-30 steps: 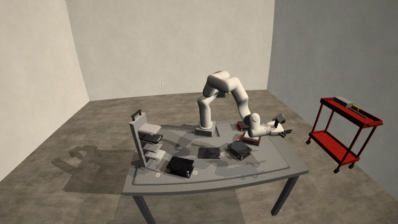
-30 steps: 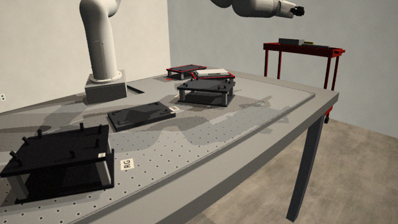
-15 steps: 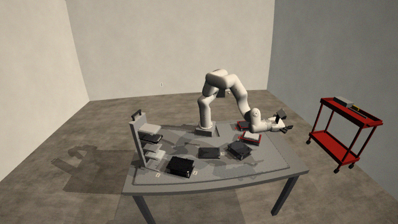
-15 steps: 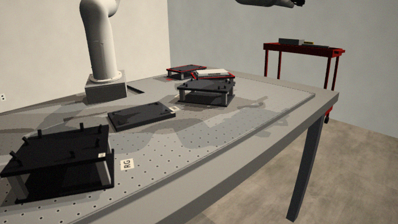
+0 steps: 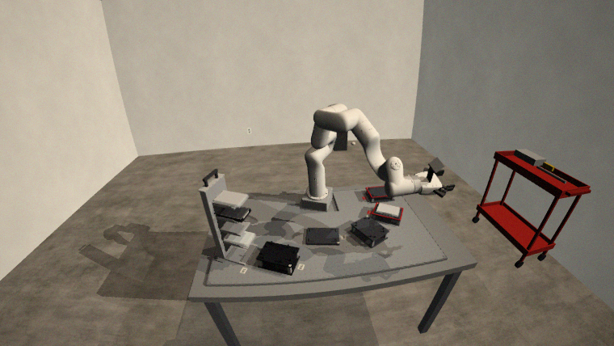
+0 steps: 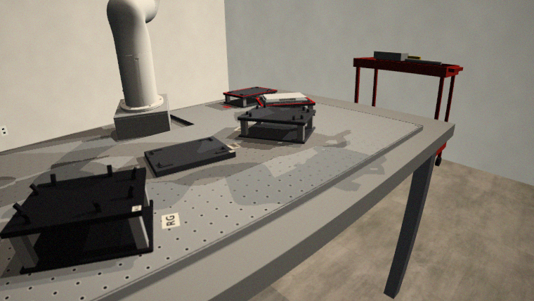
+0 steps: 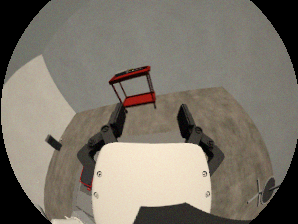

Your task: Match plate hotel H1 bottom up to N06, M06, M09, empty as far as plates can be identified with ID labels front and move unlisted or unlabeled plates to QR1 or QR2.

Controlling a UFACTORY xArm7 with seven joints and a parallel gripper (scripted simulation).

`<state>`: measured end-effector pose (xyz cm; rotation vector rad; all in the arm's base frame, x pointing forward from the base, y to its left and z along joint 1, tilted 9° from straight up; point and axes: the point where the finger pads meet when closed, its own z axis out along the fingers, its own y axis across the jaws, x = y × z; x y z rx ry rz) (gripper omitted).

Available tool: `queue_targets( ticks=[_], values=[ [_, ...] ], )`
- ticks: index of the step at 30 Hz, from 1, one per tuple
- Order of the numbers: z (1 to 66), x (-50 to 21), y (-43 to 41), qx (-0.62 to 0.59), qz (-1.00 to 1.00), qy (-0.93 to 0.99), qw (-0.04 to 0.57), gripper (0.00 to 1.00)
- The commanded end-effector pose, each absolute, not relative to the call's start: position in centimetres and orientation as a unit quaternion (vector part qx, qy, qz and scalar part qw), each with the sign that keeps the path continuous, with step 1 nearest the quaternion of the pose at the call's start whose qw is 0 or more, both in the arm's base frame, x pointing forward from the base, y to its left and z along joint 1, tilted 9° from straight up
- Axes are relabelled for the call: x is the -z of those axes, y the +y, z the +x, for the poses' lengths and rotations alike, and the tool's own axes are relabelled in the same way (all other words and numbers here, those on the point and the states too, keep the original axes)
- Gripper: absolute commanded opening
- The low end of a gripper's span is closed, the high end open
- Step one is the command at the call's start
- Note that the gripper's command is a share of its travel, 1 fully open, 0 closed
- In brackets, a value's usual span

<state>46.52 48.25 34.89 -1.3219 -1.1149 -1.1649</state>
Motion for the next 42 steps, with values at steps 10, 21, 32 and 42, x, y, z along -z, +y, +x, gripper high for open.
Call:
queue_targets(
  ticks=[10,21,32,42],
  values=[
    [46.0,-38.9,48.6,0.484,-0.546,-0.462,0.504,1.0],
    [45.5,-42.5,48.8,0.484,-0.546,-0.462,0.504,1.0],
    [45.1,-45.2,49.0,0.484,-0.546,-0.462,0.504,1.0],
    [45.1,-45.2,49.0,0.484,-0.546,-0.462,0.504,1.0]
  ],
)
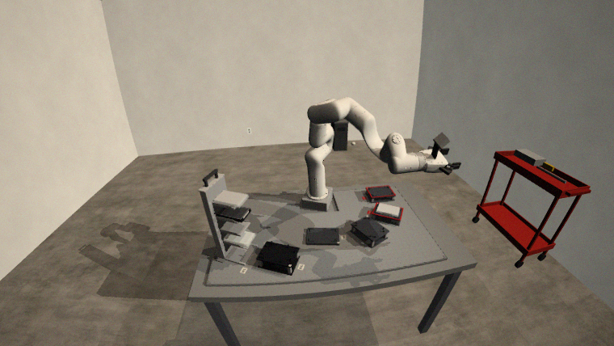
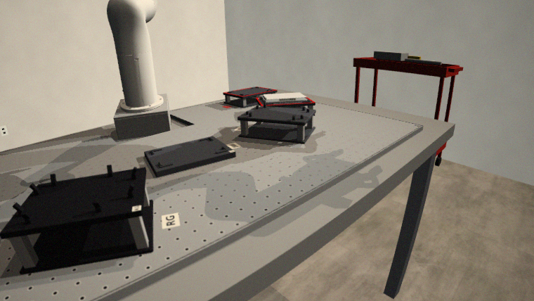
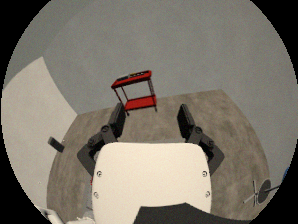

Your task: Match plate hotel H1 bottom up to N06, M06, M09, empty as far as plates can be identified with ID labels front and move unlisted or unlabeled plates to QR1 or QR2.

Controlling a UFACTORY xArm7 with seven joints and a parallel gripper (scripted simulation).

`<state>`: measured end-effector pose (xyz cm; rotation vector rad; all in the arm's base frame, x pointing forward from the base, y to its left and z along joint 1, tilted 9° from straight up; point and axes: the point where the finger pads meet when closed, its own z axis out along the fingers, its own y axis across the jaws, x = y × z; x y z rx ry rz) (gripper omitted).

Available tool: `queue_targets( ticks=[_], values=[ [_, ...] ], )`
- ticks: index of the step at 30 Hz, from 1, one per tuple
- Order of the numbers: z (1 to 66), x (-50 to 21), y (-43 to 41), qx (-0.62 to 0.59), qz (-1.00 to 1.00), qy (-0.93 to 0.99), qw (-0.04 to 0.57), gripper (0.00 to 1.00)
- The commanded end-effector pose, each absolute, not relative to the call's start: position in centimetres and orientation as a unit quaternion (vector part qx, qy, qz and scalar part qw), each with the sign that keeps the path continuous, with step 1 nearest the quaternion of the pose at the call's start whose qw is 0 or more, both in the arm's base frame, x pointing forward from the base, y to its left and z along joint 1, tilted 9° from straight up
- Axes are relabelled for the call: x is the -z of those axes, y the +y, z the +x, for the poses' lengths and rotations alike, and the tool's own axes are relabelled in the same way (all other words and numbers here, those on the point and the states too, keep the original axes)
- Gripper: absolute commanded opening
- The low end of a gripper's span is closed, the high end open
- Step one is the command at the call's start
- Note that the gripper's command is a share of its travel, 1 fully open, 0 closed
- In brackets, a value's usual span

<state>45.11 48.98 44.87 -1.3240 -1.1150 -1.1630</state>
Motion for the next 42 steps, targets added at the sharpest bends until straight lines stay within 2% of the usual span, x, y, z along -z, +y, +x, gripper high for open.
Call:
queue_targets(
  ticks=[1,23,42],
  values=[
    [45.1,-45.2,49.0,0.484,-0.546,-0.462,0.504,1.0],
    [47.7,-42.7,43.6,0.374,-0.661,-0.389,0.521,1.0],
    [49.9,-39.8,37.7,0.275,-0.762,-0.288,0.511,1.0]
  ],
)
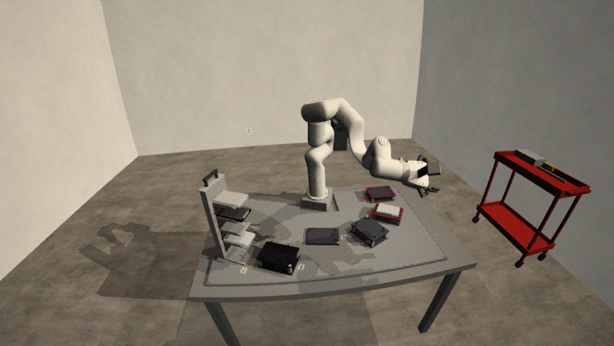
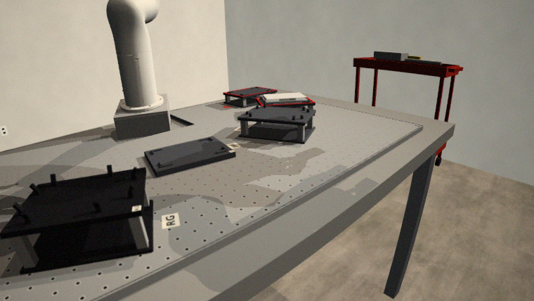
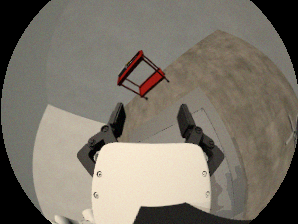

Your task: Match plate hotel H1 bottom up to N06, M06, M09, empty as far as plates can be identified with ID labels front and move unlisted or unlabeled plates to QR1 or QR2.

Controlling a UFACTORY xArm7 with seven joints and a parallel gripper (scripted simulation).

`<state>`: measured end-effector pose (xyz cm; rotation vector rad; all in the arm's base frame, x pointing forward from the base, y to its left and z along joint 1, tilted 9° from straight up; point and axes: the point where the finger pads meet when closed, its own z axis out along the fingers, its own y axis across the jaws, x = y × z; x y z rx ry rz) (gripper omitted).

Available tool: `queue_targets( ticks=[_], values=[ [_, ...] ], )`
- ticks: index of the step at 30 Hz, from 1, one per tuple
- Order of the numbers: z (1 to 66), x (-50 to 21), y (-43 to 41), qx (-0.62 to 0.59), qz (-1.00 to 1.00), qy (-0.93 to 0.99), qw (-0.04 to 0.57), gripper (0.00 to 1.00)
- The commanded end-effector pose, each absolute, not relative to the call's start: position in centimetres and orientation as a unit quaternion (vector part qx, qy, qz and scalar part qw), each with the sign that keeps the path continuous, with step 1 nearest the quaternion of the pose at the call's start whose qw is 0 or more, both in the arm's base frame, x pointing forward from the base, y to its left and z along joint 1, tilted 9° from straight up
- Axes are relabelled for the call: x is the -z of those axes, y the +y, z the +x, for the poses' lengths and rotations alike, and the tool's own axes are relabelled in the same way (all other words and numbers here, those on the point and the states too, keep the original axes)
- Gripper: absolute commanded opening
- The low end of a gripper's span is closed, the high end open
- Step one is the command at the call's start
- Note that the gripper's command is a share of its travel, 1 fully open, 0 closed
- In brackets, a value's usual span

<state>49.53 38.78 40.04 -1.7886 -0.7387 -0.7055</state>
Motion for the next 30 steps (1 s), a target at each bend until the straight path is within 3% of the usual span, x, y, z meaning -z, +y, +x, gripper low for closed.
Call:
queue_targets(
  ticks=[1,30],
  values=[
    [50.0,-39.6,37.2,0.266,-0.771,-0.277,0.509,1.0],
    [52.1,-35.7,28.0,0.148,-0.872,-0.088,0.458,1.0]
  ],
)
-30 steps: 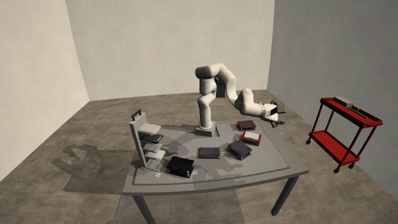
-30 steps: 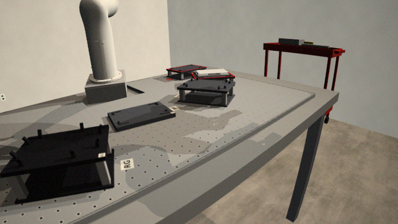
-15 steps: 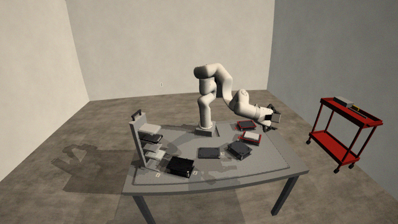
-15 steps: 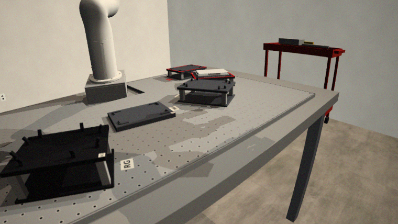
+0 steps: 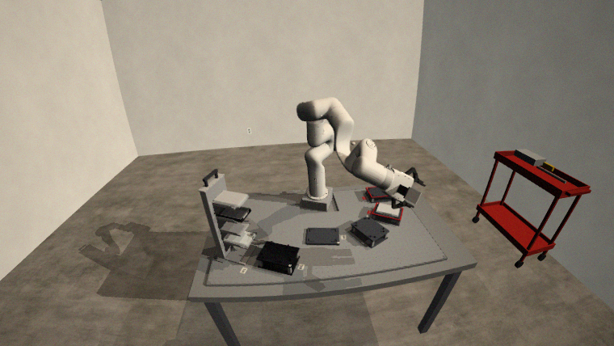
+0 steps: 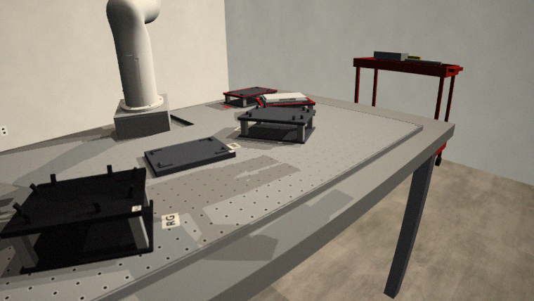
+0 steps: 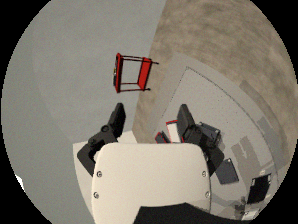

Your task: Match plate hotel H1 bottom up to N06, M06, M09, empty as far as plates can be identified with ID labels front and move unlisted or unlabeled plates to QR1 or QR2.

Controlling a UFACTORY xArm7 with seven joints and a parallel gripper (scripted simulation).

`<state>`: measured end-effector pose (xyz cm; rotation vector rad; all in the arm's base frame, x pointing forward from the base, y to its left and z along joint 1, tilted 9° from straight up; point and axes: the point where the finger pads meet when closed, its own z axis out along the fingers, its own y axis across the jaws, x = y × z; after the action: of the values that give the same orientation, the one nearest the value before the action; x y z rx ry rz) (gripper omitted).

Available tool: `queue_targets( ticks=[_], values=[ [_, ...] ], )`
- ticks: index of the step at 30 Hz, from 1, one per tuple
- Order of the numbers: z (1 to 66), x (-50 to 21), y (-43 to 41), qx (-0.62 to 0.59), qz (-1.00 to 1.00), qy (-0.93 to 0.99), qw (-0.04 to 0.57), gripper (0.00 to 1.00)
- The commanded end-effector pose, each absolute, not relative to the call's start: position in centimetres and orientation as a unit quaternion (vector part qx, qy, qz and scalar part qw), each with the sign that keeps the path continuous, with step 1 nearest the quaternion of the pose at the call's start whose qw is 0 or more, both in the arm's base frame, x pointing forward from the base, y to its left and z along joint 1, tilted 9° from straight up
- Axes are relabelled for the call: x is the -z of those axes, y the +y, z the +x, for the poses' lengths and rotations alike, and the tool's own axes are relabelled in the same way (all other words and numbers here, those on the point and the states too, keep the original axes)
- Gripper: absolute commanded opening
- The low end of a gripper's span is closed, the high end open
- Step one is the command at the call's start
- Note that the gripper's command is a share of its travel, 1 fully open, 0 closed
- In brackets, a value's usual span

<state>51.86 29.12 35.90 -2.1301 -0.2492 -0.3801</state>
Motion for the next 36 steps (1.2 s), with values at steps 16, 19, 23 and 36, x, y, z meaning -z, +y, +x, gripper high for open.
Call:
queue_targets(
  ticks=[16,19,23,36],
  values=[
    [52.8,-33.6,22.1,0.088,-0.908,0.058,0.406,1.0],
    [52.9,-33.4,21.2,0.083,-0.91,0.073,0.401,1.0],
    [53.0,-32.8,19.6,0.071,-0.913,0.111,0.386,1.0],
    [53.0,-31.5,15.0,0.044,-0.913,0.215,0.344,1.0]
  ],
)
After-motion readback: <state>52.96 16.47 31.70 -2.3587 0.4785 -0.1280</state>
